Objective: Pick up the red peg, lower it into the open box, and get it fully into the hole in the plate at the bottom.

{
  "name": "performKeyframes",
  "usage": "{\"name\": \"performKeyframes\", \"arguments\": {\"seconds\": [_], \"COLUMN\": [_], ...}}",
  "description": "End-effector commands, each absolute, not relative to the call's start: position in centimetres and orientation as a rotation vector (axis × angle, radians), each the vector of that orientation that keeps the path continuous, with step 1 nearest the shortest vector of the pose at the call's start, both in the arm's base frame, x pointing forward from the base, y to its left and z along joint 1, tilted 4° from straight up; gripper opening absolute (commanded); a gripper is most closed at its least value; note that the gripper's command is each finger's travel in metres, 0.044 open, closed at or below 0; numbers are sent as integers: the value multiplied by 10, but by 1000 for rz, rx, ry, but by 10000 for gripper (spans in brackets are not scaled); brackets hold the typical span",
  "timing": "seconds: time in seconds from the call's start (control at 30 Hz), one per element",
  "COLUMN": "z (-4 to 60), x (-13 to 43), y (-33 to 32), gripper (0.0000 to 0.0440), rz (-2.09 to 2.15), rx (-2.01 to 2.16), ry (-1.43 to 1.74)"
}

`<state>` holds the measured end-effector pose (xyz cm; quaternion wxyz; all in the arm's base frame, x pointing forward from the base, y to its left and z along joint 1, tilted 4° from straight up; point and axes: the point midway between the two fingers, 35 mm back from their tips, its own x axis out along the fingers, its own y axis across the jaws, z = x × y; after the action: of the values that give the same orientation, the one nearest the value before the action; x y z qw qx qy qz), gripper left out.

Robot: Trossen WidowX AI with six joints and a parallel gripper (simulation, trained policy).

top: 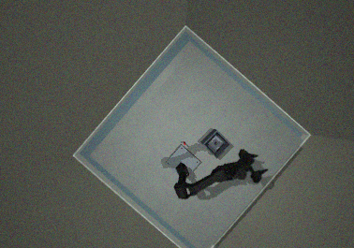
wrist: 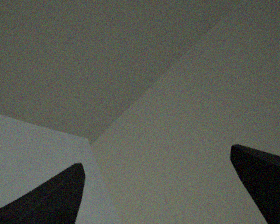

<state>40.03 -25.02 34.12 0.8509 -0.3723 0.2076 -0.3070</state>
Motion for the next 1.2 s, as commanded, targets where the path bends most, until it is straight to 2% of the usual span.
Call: {"name": "performKeyframes", "arguments": {"seconds": [0.0, 0.57, 1.17], "z": [333, 268, 182], "x": [403, 389, 289], "y": [-229, -81, 37], "gripper": [440, 440, 440], "rz": [-610, -390, -395], "rx": [-706, -188, 277], "ry": [440, 580, 954]}}
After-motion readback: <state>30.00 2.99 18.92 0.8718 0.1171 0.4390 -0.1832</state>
